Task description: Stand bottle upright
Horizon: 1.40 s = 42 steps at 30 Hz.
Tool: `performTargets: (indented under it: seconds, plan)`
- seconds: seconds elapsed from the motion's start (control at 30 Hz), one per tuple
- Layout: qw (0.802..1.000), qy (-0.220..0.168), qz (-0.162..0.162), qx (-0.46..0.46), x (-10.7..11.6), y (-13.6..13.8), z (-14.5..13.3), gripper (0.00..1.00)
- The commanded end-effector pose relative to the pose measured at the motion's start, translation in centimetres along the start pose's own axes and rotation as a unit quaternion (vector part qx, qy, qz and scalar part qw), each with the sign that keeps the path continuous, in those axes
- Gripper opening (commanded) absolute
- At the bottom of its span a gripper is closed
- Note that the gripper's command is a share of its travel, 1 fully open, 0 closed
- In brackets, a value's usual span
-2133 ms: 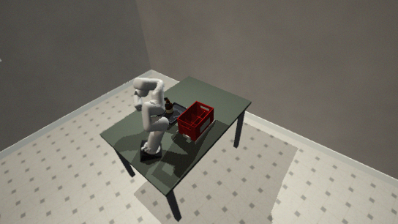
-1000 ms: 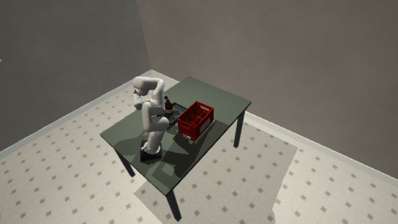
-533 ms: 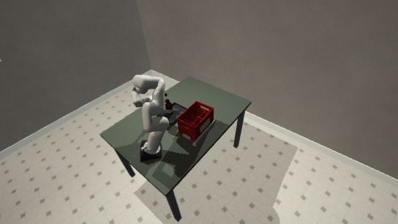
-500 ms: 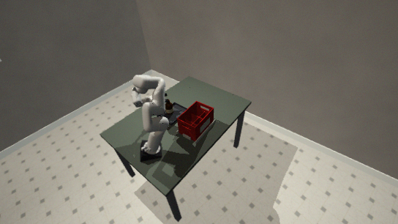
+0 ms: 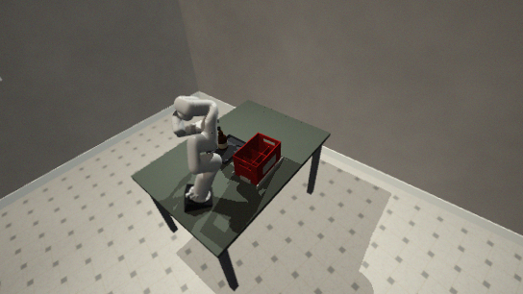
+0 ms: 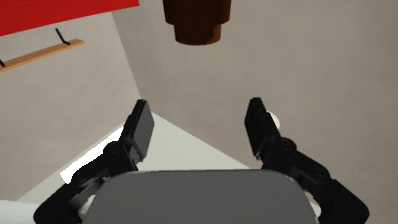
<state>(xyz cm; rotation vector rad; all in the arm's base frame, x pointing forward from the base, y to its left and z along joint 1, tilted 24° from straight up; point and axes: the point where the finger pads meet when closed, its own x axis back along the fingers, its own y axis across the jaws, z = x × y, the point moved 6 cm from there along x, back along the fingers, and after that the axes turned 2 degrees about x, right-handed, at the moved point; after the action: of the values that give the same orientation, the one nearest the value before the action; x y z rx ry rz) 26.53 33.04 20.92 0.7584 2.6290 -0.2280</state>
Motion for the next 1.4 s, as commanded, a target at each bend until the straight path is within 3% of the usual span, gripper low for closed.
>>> performTargets:
  seconds: [0.0, 0.73, 0.77, 1.37]
  plan:
    - [1.000, 0.000, 0.000, -0.001, 0.0, 0.0, -0.4, 1.00]
    - [1.000, 0.000, 0.000, -0.001, 0.0, 0.0, -1.7, 1.00]
    - [1.000, 0.000, 0.000, -0.001, 0.0, 0.0, -1.7, 0.00]
    - [1.000, 0.000, 0.000, -0.001, 0.0, 0.0, -1.7, 0.00]
